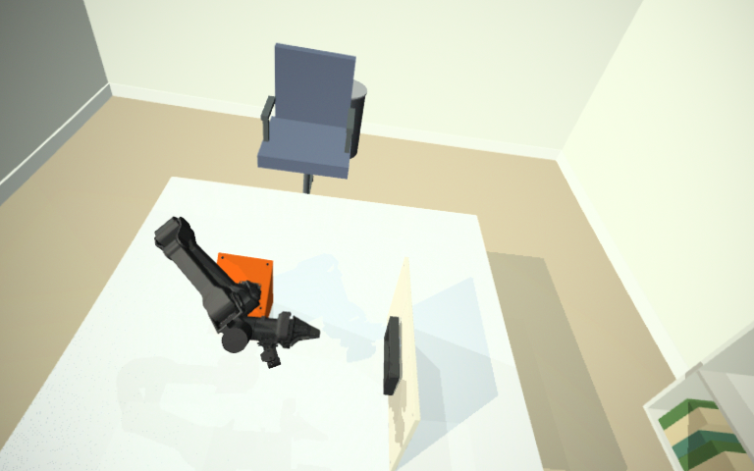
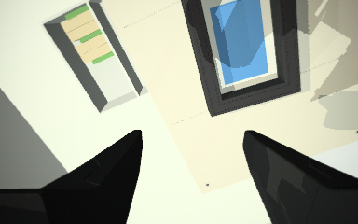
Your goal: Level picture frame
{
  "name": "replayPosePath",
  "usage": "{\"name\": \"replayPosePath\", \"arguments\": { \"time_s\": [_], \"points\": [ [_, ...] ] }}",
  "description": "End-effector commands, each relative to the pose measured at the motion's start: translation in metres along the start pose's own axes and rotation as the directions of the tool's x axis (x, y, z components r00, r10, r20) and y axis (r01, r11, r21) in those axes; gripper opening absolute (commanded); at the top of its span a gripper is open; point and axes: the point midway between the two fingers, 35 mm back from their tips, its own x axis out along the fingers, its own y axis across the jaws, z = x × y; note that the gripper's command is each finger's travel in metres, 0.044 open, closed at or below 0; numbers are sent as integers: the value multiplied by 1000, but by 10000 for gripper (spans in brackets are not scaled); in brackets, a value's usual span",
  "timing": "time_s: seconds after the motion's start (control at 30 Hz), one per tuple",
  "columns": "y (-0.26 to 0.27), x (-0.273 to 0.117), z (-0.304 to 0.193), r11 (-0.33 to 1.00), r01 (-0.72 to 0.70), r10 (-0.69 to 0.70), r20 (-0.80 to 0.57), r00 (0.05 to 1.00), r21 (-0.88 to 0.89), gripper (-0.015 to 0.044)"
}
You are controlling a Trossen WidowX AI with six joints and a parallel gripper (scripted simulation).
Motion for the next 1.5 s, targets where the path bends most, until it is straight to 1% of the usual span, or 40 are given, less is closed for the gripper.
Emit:
{"name": "replayPosePath", "arguments": {
  "time_s": [0.0,0.2,0.4,0.97,1.1,1.33,1.47],
  "points": [
    [-3,8,4,1000,3,-3,1,1000,-31,260],
    [-17,46,12,986,1,-1,0,1000,-168,260],
    [-33,77,5,958,-1,1,-1,1000,-286,260],
    [-32,81,8,957,-1,1,-1,1000,-289,260],
    [-29,100,11,957,-1,1,0,1000,-289,260],
    [-31,153,8,957,-3,3,0,1000,-288,260],
    [-32,158,7,958,-3,3,1,1000,-288,260]
  ]
}}
